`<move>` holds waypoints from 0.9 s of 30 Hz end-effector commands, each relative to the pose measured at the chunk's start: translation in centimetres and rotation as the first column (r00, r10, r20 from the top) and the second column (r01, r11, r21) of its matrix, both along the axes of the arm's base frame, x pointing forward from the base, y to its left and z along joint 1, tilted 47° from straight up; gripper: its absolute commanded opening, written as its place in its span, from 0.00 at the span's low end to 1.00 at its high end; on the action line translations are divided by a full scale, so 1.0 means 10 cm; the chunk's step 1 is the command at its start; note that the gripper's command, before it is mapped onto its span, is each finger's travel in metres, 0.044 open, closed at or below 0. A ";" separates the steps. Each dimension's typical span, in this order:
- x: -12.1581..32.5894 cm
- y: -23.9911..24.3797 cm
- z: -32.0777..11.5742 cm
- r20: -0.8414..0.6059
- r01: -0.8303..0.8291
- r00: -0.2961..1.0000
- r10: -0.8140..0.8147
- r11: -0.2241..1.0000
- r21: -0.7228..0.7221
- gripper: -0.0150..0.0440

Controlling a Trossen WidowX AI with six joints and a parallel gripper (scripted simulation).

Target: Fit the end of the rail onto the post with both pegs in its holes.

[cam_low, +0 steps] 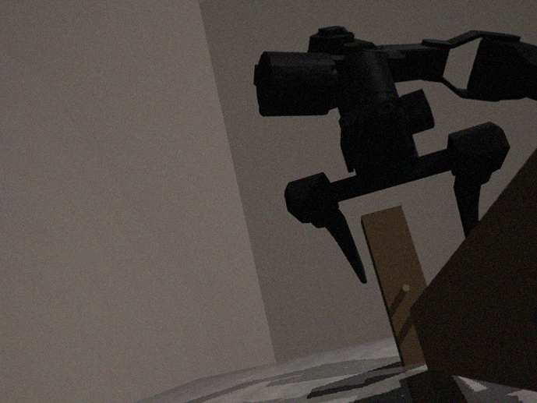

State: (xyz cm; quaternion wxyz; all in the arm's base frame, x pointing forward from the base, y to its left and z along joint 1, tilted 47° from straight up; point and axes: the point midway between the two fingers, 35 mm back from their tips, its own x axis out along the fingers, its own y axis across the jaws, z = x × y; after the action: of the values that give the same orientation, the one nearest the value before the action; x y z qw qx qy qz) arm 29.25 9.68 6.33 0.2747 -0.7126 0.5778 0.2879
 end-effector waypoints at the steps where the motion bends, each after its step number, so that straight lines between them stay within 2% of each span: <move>1: -0.04 0.00 -0.03 -0.099 -0.078 0.993 0.070 0.994 -0.082 1.00; 27: 0.04 -0.20 -0.24 -0.099 -0.079 0.993 0.071 0.994 -0.080 1.00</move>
State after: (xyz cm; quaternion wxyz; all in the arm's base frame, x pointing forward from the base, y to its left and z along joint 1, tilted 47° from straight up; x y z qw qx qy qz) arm 29.56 8.17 4.32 0.2099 -0.7293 0.5740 0.3076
